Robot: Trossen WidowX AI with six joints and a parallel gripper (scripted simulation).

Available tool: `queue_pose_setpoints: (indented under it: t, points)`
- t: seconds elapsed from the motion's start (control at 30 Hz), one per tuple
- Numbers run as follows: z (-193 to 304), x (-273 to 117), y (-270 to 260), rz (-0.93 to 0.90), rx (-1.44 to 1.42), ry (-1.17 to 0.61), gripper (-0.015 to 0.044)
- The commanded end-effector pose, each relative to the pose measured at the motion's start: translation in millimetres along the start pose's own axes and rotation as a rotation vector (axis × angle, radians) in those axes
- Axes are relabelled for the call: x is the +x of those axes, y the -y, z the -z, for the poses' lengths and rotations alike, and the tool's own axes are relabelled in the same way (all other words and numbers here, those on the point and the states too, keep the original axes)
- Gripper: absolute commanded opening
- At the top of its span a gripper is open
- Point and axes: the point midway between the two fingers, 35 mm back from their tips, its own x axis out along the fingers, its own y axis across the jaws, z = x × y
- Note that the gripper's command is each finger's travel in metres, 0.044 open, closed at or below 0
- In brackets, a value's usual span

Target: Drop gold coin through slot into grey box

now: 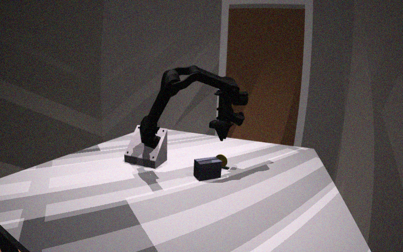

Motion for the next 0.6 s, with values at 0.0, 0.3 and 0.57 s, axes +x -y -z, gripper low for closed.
queue_pose_setpoints:
  t: [0.0,0.3,0.57]
  points:
    - [6.4,10.6,-7.0,0.052,0.03,0.001,0.0161]
    - [6.7,45.8,-6.9,0.053,0.03,0.002,0.0161]
    - [6.1,60.9,-8.0,0.054,0.03,0.002,0.0161]
